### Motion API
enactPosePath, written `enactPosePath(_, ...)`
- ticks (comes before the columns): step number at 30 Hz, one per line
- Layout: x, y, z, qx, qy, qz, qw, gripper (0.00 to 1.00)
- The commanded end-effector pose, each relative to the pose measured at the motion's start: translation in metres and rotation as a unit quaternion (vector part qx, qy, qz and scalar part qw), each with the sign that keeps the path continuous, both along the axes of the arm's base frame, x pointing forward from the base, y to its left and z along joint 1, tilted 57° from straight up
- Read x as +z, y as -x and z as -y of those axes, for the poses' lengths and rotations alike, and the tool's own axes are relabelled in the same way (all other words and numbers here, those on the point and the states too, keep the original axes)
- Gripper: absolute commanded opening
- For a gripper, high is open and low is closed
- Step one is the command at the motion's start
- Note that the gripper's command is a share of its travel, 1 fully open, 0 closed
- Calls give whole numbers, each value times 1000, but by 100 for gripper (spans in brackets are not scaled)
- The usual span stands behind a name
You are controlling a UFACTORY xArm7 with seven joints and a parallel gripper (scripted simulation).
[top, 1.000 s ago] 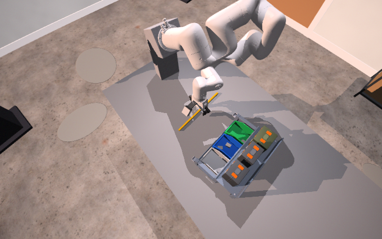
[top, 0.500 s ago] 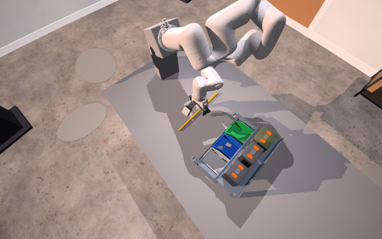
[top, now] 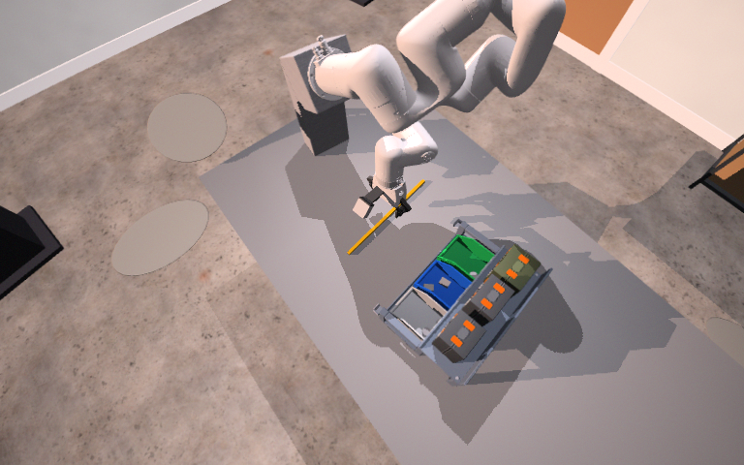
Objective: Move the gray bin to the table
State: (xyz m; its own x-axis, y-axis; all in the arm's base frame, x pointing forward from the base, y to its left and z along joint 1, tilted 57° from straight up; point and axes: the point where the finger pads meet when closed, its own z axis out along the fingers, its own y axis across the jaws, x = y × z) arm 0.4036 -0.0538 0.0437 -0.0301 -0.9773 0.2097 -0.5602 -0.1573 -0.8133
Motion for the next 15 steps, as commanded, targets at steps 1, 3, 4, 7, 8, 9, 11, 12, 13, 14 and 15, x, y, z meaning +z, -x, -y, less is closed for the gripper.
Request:
enactPosePath(1, 6, 10, -1, -1, 0, 0, 1000, 100)
enactPosePath(3, 18, 28, -4, -1, 0, 0, 1000, 100)
enactPosePath(4, 24, 37, -6, -1, 0, 0, 1000, 100)
enactPosePath(7, 30, 46, -7, -1, 0, 0, 1000, 100)
enactPosePath(8, 30, 46, -7, -1, 0, 0, 1000, 100)
enactPosePath(9, 30, 46, -7, -1, 0, 0, 1000, 100)
enactPosePath(11, 30, 46, -7, -1, 0, 0, 1000, 100)
enactPosePath(12, 30, 46, -7, -1, 0, 0, 1000, 100)
enactPosePath(13, 30, 46, -7, -1, 0, 0, 1000, 100)
enactPosePath(14, 30, 46, -7, -1, 0, 0, 1000, 100)
enactPosePath(15, 30, 46, -7, -1, 0, 0, 1000, 100)
